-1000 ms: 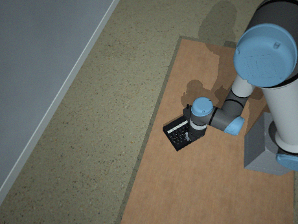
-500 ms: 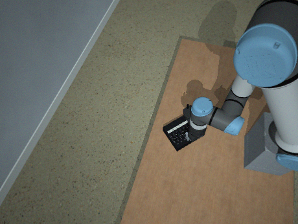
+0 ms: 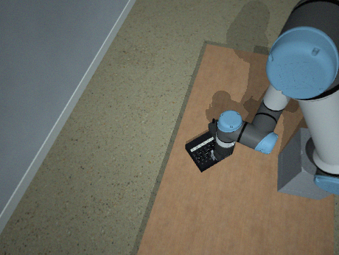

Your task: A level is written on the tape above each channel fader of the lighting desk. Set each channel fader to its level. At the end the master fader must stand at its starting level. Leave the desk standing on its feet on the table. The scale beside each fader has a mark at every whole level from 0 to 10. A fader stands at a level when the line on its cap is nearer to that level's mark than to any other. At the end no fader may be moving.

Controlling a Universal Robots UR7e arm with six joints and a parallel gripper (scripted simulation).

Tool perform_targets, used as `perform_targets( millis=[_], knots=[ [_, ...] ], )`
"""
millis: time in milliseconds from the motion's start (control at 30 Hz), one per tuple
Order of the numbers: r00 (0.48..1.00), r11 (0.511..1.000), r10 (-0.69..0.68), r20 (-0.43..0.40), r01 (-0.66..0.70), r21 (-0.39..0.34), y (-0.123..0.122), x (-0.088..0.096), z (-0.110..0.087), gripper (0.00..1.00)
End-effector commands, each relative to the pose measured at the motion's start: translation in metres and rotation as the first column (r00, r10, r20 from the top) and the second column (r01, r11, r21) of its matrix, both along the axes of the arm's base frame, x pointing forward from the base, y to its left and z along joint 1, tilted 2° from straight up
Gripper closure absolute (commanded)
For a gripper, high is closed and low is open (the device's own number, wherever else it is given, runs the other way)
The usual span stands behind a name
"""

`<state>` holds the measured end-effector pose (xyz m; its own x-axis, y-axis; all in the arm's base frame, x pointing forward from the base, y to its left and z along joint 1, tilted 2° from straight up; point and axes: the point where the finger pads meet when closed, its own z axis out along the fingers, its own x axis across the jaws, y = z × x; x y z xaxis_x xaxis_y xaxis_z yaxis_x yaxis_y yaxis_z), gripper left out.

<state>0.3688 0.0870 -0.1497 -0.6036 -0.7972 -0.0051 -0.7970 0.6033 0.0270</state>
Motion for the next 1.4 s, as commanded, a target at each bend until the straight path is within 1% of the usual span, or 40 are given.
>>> perform_targets(
  millis=[0, 100, 200, 267, 300, 400, 567, 667, 767, 933, 1367],
  knots=[
    [0.999, 0.999, -0.049, 0.005, 0.049, -0.001, -0.003, 0.005, 0.004, 0.00],
    [0.991, 0.991, -0.135, 0.010, 0.136, -0.002, -0.007, 0.011, 0.010, 0.00],
    [0.967, 0.967, -0.254, 0.017, 0.254, -0.002, -0.013, 0.020, 0.020, 0.00],
    [0.967, 0.967, -0.254, 0.017, 0.254, -0.002, -0.013, 0.020, 0.020, 0.00],
    [0.955, 0.955, -0.297, 0.019, 0.298, -0.002, -0.015, 0.023, 0.024, 0.00],
    [0.903, 0.903, -0.430, 0.027, 0.430, 0.002, -0.022, 0.032, 0.036, 0.00],
    [0.791, 0.792, -0.611, 0.037, 0.611, 0.011, -0.032, 0.045, 0.055, 0.00],
    [0.735, 0.736, -0.677, 0.040, 0.677, 0.016, -0.036, 0.049, 0.063, 0.00],
    [0.702, 0.703, -0.711, 0.041, 0.710, 0.019, -0.037, 0.052, 0.068, 0.00],
    [0.693, 0.694, -0.720, 0.041, 0.719, 0.020, -0.038, 0.052, 0.069, 0.00],
    [0.693, 0.694, -0.720, 0.041, 0.720, 0.020, -0.038, 0.052, 0.069, 0.00]
  ],
)
